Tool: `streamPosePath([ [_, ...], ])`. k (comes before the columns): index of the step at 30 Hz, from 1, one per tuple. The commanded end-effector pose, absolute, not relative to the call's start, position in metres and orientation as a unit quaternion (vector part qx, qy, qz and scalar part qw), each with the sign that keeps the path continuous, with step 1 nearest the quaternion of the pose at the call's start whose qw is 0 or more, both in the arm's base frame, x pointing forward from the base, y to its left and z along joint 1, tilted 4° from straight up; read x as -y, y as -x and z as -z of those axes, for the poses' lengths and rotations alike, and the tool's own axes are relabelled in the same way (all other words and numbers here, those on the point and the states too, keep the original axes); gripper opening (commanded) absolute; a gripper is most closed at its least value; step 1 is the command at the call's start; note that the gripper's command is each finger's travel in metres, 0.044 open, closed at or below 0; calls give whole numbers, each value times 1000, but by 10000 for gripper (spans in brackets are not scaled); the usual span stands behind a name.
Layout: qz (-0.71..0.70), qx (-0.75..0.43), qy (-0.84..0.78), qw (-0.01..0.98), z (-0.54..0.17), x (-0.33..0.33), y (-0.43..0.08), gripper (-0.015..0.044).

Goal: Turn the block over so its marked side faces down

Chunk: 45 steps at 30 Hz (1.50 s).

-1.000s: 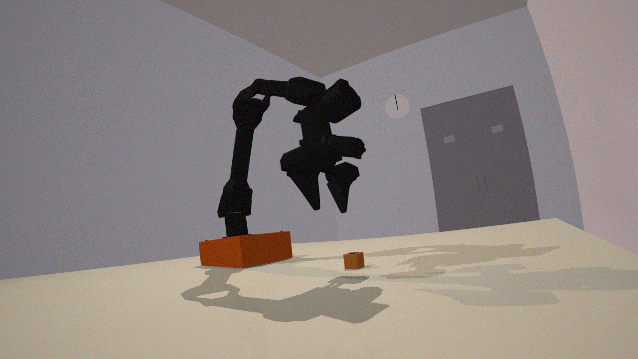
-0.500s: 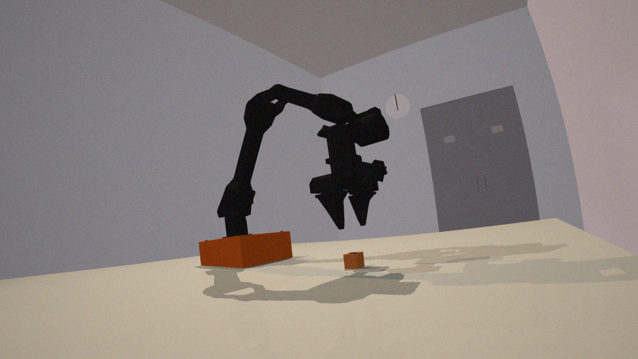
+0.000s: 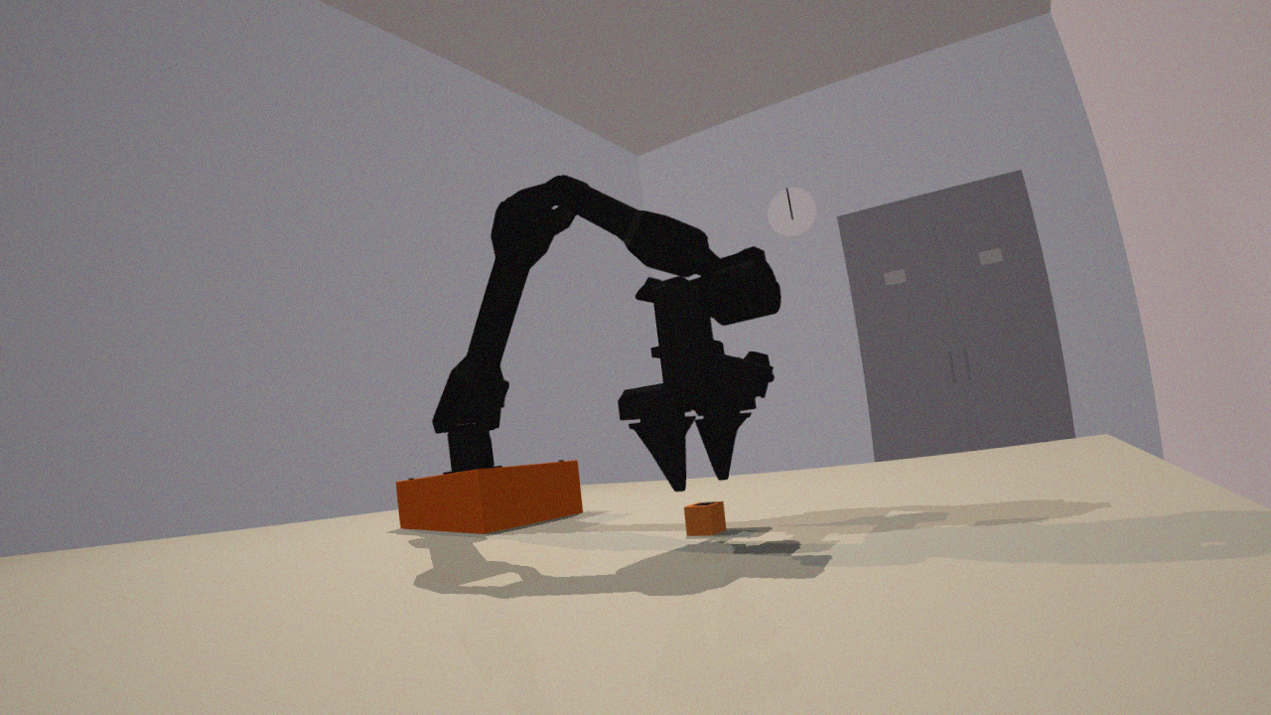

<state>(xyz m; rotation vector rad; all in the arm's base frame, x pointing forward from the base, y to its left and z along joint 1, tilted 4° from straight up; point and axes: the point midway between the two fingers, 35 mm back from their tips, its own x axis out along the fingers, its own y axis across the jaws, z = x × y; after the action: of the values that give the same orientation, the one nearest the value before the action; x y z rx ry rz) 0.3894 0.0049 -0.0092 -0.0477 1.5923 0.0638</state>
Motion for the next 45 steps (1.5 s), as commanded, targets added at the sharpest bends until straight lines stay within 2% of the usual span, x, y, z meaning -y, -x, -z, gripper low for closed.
streamPosePath([
  [1, -28, -718, 18, 696, 18, -6, -388, 440],
  [21, -28, -718, 18, 696, 46, -6, -387, 440],
  [33, -28, -718, 18, 696, 46, -6, -387, 125],
  [45, -28, -718, 18, 696, 46, -6, -387, 45],
])
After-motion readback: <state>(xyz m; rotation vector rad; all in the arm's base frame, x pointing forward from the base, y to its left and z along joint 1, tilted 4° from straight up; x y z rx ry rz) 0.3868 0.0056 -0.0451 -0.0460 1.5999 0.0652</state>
